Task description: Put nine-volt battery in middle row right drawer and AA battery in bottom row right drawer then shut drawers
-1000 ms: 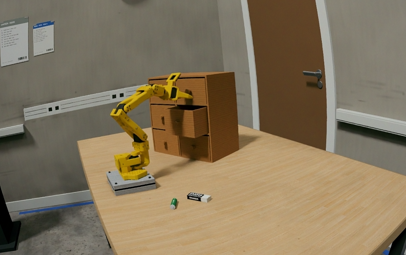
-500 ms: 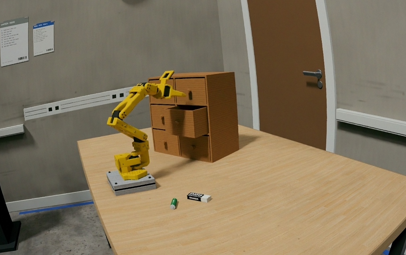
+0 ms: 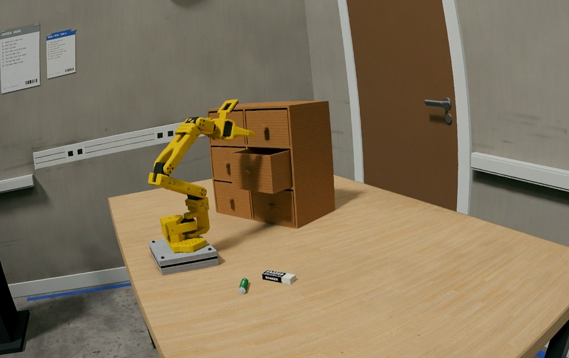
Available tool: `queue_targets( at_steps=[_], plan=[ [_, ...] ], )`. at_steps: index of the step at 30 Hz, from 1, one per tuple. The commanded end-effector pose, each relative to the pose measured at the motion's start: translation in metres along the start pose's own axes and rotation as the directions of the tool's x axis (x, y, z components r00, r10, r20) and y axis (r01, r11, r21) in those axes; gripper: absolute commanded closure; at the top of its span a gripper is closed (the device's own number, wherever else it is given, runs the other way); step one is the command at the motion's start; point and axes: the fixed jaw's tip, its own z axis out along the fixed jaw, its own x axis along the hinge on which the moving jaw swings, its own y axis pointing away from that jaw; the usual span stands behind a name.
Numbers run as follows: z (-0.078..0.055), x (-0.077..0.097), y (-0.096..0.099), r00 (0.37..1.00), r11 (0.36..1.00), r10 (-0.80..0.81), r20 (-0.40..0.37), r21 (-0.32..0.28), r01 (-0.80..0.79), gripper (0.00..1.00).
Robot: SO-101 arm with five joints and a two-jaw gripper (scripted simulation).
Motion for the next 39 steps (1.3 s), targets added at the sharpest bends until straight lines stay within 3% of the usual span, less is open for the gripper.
queue_targets(
  at_steps=[1,13,17,32,39],
  plan=[
    [-0.009,0.012,0.003,0.999,1.0,-0.004,-0.038,-0.017,0.003,0.67],
    [-0.046,0.052,0.01,0.99,0.998,0.006,-0.142,-0.059,-0.014,0.72],
    [-0.05,0.058,0.01,0.988,0.998,0.006,-0.155,-0.063,-0.016,0.73],
    [-0.05,0.058,0.01,0.988,0.998,0.006,-0.155,-0.063,-0.016,0.79],
    [-0.019,0.069,0.01,0.988,0.999,0.009,-0.154,-0.05,-0.017,0.79]
  ],
)
